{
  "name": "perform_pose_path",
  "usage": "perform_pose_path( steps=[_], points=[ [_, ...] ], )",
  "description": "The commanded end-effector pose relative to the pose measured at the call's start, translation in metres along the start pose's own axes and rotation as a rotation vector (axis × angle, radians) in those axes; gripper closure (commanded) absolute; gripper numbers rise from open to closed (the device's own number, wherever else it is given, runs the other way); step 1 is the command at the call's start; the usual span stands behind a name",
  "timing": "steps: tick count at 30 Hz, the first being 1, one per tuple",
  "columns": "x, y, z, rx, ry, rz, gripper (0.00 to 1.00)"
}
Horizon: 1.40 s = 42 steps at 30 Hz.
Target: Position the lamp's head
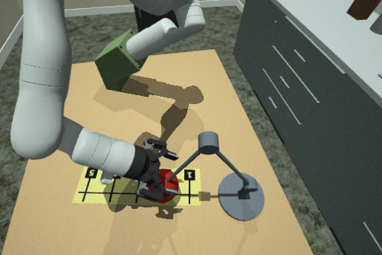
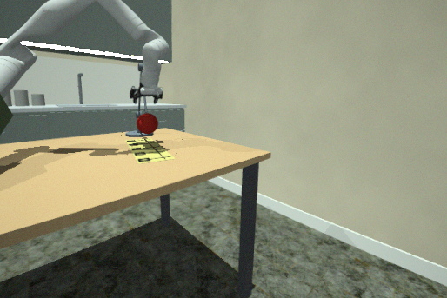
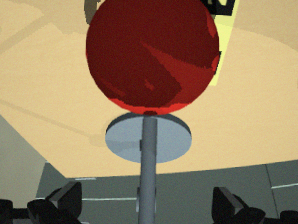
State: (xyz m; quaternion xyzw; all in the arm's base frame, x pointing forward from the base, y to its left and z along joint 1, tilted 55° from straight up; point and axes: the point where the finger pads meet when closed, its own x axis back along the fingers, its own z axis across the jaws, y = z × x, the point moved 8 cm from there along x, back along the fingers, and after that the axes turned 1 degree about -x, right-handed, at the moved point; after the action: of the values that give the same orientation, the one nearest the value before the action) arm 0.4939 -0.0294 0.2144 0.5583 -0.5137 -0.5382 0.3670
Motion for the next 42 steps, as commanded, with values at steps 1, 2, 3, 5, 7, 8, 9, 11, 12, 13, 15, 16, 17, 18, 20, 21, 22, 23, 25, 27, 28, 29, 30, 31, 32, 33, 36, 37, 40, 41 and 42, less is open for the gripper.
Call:
perform_pose_path(
  steps=[1,2,3,5,7,8,9,11,12,13,15,16,17,18,20,21,22,23,25,27,28,29,30,31,32,33,36,37,40,41,42],
  points=[
    [0.001,0.001,0.0,0.001,-0.001,0.001,0.0],
    [0.001,0.001,0.0,0.001,-0.001,0.001,0.0],
    [0.001,0.001,0.0,0.001,-0.001,0.001,0.0],
    [0.001,0.001,0.0,0.001,-0.001,0.001,0.0],
    [0.001,0.001,0.0,0.001,-0.001,0.001,0.0],
    [0.001,0.001,0.0,0.001,-0.001,0.001,0.0],
    [0.001,0.001,0.0,0.001,-0.001,0.001,0.0],
    [0.001,0.001,0.0,0.001,-0.001,0.001,0.0],
    [0.001,0.001,0.0,0.001,-0.001,0.001,0.0],
    [0.001,0.001,0.0,0.001,-0.001,0.001,0.0],
    [0.001,0.001,0.0,0.001,-0.001,0.001,0.0],
    [0.001,0.001,0.0,0.001,-0.001,0.001,0.0],
    [0.001,0.001,0.0,0.001,-0.001,0.001,0.0],
    [0.001,0.001,0.0,0.001,-0.001,0.001,0.0],
    [0.001,0.001,0.0,0.001,-0.001,0.001,0.0],
    [0.001,0.001,0.0,0.001,-0.001,0.001,0.0],
    [0.001,0.001,0.0,0.001,-0.001,0.001,0.0],
    [0.001,0.001,0.0,0.001,-0.001,0.001,0.0],
    [0.009,0.001,0.0,0.001,-0.001,0.001,0.0],
    [0.018,0.001,0.0,0.001,-0.001,0.001,0.0],
    [0.022,0.001,0.0,0.001,-0.001,0.001,0.0],
    [0.027,0.001,0.0,0.001,-0.001,0.001,0.0],
    [0.031,0.001,0.0,0.001,-0.001,0.001,0.0],
    [0.035,0.001,0.0,0.001,-0.001,0.001,0.0],
    [0.04,0.001,0.0,0.001,-0.001,0.001,0.0],
    [0.044,0.001,0.0,0.001,-0.001,0.001,0.0],
    [0.057,0.001,0.0,0.001,-0.001,0.001,0.0],
    [0.061,0.001,0.001,0.001,-0.001,0.001,0.0],
    [0.066,0.001,0.001,0.001,-0.001,0.001,0.0],
    [0.07,0.001,0.001,0.001,-0.001,0.0,0.0],
    [0.074,0.001,0.001,0.001,0.0,0.0,0.0]
  ],
)
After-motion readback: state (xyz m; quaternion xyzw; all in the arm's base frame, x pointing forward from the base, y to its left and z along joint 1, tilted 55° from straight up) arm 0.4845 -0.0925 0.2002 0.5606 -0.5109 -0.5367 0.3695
